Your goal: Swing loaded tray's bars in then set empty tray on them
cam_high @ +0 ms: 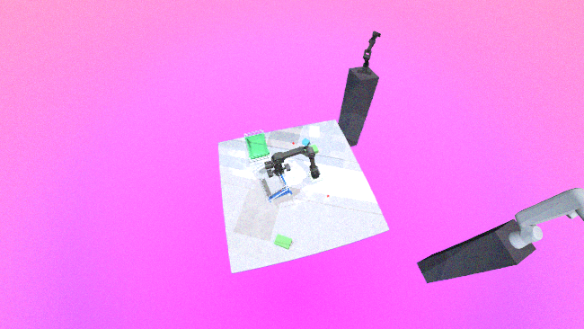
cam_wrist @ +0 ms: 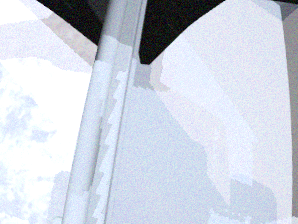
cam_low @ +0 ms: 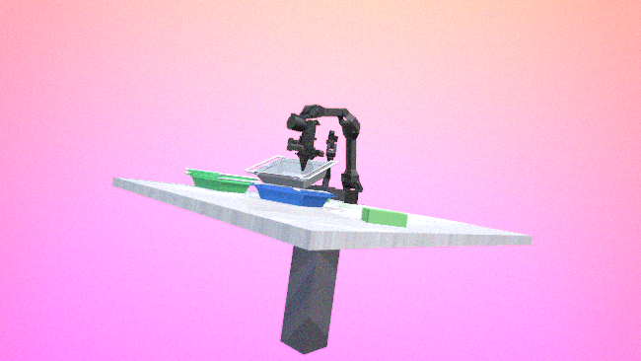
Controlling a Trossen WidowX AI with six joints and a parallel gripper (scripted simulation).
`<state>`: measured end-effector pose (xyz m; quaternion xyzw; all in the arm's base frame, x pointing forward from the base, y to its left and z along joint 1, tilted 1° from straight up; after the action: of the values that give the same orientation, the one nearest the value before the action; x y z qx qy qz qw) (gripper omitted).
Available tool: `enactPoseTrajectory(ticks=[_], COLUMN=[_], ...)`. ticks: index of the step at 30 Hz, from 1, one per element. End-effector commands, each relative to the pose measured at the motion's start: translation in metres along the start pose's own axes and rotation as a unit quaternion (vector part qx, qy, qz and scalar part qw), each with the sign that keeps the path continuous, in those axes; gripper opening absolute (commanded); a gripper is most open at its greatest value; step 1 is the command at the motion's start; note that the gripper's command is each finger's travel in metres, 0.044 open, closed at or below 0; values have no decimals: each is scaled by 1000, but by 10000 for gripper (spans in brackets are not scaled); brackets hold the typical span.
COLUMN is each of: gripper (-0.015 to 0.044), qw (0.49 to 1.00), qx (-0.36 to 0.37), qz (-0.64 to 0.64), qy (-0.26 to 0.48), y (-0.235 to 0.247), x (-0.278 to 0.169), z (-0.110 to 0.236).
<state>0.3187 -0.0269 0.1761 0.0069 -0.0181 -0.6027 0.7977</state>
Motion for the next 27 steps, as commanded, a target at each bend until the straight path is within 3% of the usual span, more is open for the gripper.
enactPoseTrajectory(ticks=[1,27], gripper=[0,0], qw=[1000,1000], qx=[1,0], qz=[2,2], qy=[0,0], y=[-5,-14], x=[-1,-3], z=[-3,-17])
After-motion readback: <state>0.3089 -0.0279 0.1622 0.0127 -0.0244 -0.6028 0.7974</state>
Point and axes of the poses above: the point midway between the two fingers, 35 mm back from their tips, its own z axis back along the fingers, its own y axis across the jaws, x = y × z, the point moved 1 cm from there along z, back along the fingers, and after that the axes turned 11 degrees about z, right-handed, at the moved point
